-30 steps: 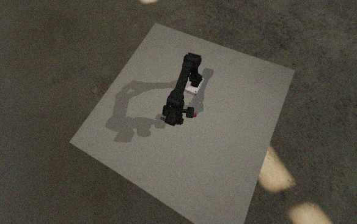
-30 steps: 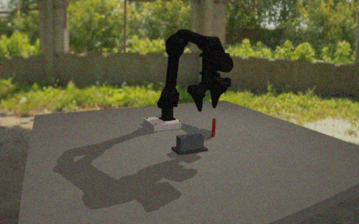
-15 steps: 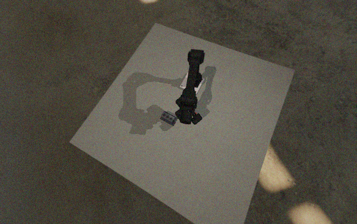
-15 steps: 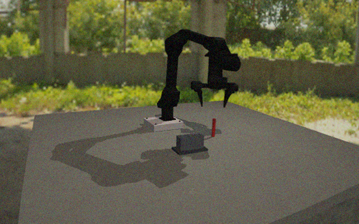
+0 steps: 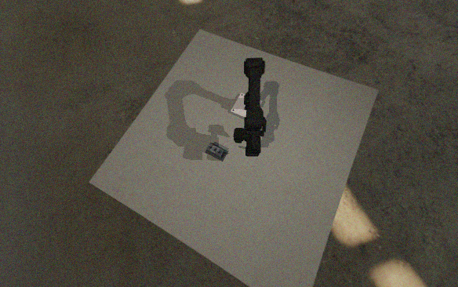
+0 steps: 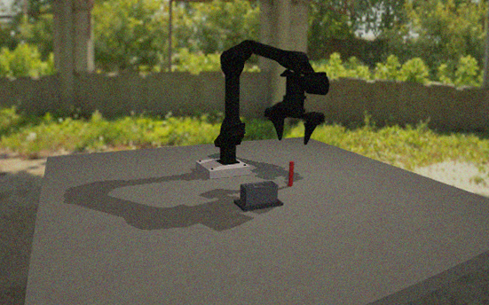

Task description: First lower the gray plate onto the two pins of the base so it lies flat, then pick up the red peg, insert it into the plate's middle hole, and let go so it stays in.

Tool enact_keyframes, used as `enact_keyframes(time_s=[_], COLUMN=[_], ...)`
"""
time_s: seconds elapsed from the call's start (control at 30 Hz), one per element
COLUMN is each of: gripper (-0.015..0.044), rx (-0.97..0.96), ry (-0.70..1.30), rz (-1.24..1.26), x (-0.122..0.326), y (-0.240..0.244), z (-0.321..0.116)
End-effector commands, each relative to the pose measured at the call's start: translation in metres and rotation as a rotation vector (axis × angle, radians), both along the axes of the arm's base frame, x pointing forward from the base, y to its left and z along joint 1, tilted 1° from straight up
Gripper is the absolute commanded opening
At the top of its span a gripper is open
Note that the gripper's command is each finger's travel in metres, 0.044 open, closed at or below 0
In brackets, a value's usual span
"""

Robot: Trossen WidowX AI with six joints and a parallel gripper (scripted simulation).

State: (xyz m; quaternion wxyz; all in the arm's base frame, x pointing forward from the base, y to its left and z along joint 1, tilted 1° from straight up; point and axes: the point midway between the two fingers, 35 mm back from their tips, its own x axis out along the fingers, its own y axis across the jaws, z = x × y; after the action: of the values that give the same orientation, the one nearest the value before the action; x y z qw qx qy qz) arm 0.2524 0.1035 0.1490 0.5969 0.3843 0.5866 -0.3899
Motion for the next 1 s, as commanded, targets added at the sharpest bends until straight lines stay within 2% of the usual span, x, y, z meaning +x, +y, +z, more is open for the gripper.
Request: enact_keyframes(time_s=[0.0,0.2,0.97], gripper=[0.0440,0.0440,0.0440], rx=[0.005,0.006,0.006], ry=[-0.005,-0.005,-0.005], rz=[-0.040,-0.039,-0.039], x=[-0.002,-0.002,-0.001], y=[0.001,0.002,0.002], z=[0.000,-0.031,-0.068])
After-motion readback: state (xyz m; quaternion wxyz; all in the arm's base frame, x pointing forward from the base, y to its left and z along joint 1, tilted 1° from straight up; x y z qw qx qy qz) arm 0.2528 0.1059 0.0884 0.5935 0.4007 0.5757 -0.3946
